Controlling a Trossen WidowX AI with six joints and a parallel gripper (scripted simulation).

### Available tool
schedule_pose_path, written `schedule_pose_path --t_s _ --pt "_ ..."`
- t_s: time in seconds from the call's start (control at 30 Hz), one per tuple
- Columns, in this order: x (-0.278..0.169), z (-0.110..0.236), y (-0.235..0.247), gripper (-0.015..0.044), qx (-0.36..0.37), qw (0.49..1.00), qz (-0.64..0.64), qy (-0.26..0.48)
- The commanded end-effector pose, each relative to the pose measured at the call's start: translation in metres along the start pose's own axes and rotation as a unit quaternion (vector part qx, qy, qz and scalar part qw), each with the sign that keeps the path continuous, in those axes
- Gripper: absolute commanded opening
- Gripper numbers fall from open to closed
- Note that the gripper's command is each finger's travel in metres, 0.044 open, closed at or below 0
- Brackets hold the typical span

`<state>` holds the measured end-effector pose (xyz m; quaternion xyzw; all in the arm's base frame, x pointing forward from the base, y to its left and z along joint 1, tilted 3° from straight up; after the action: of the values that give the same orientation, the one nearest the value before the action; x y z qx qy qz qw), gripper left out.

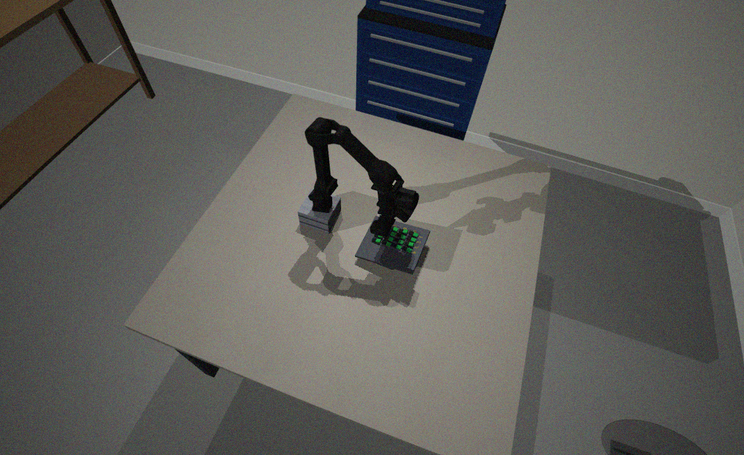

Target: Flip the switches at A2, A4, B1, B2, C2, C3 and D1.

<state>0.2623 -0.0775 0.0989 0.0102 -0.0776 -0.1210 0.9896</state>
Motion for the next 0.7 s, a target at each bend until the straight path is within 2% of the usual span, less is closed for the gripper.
schedule_pose_path --t_s 0.0,0.23,0.4,0.67 --pt "-0.024 0.004 0.03 0.0 0.002 1.0 0.002 0.0" --pt "-0.037 0.004 0.043 0.0 0.003 1.0 0.002 0.0" --pt "-0.035 -0.029 0.043 0.0 0.003 1.0 0.002 0.013" --pt "-0.035 -0.033 0.043 0.0 0.003 1.0 0.002 0.013"
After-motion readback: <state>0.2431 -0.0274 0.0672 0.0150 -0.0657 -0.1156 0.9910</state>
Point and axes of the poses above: the point midway between the two fingers, 35 mm back from their tips, its own z axis back along the fingers, its own y axis across the jaws, x = y × z, the point moved 3 cm from there along z, back along the fingers
